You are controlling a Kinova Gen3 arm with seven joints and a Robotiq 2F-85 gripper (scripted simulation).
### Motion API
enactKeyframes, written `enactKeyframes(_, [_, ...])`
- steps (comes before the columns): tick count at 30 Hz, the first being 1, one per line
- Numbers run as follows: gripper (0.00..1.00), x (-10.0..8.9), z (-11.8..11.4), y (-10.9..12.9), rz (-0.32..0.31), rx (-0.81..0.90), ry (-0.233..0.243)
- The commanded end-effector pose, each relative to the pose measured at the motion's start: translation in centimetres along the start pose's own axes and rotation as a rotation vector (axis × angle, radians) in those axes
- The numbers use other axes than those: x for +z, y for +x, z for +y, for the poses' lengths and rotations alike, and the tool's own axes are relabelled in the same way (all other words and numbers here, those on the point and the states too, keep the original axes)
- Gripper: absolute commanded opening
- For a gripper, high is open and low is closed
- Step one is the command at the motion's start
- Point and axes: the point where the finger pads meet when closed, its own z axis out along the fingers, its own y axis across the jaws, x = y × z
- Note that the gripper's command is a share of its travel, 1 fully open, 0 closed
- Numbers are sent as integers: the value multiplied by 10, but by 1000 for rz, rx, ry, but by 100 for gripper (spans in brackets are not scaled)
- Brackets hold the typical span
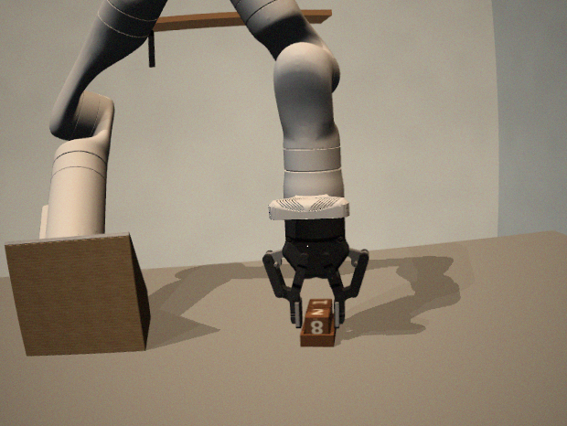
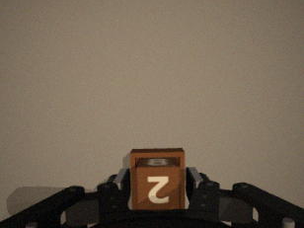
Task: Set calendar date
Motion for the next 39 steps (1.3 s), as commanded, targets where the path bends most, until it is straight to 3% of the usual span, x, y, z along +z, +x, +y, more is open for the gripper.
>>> enactKeyframes(1, [48,-1,-1,0,1,0,2])
enactKeyframes(2, [48,-1,-1,0,1,0,2])
enactKeyframes(3, [28,-1,-1,0,1,0,2])
enactKeyframes(39, [28,-2,-1,0,1,0,2])
